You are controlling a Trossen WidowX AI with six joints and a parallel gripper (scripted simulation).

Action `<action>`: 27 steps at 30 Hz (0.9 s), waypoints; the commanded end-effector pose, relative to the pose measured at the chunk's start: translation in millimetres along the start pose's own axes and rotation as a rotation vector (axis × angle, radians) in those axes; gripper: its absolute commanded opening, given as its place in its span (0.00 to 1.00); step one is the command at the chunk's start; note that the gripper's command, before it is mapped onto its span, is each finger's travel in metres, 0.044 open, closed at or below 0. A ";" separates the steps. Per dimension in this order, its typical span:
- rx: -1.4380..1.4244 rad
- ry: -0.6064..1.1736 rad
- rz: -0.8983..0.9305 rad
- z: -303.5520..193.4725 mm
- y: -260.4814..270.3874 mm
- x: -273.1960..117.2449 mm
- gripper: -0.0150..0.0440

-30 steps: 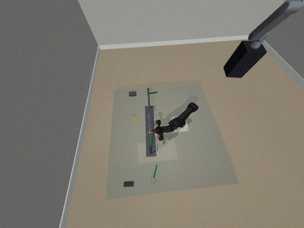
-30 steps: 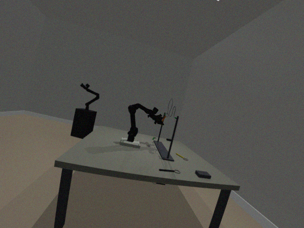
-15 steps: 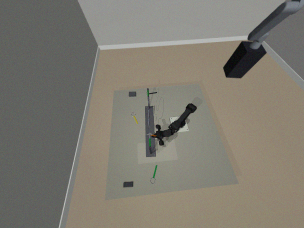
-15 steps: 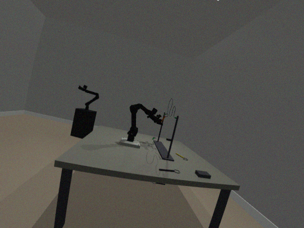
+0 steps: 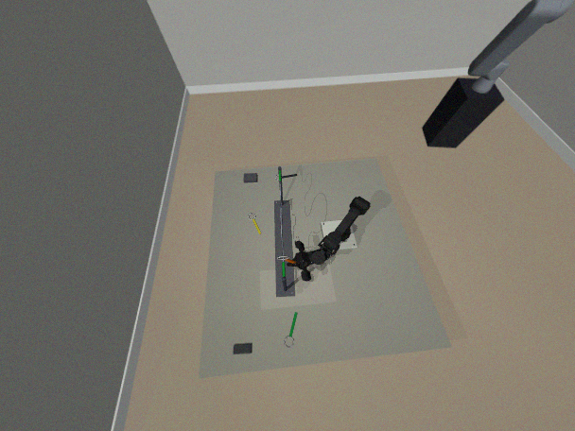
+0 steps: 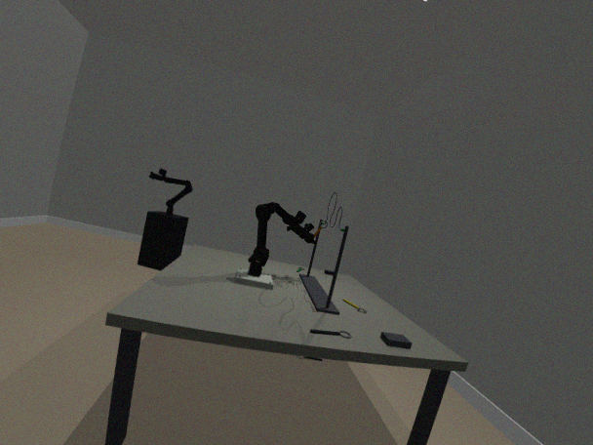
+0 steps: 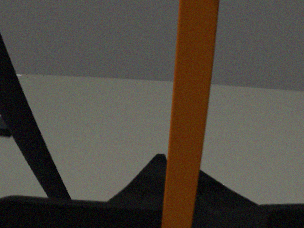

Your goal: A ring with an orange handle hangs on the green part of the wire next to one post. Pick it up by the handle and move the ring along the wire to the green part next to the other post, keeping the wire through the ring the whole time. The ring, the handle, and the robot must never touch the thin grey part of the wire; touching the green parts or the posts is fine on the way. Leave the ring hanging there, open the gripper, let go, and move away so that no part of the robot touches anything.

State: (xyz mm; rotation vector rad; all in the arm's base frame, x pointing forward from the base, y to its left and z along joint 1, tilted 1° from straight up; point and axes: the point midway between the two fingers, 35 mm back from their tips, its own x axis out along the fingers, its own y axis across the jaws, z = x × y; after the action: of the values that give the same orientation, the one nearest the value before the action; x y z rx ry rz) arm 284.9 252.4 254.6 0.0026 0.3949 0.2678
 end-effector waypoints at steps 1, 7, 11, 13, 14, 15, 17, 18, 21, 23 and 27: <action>0.016 -0.008 0.000 2.4 4.3 0.2 0.00; 0.022 -0.009 0.003 2.5 10.9 1.0 0.00; 0.023 -0.009 0.003 2.7 15.0 1.5 0.00; 0.024 -0.010 0.004 2.7 17.0 1.8 0.00; 0.024 -0.010 0.004 2.7 18.0 1.9 0.00; 0.024 -0.010 0.004 2.8 19.0 2.0 0.00; 0.024 -0.010 0.004 2.8 21.0 2.2 0.00; 0.024 -0.010 0.004 2.9 22.0 2.4 0.00; 0.025 -0.010 0.004 2.9 24.9 2.7 0.00; 0.025 -0.010 0.004 3.0 26.9 2.9 0.00; 0.025 -0.011 0.004 3.1 30.8 3.4 0.00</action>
State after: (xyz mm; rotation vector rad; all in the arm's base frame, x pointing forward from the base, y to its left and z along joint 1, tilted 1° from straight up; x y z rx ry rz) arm 281.2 280.9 256.1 0.0223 0.3911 0.2721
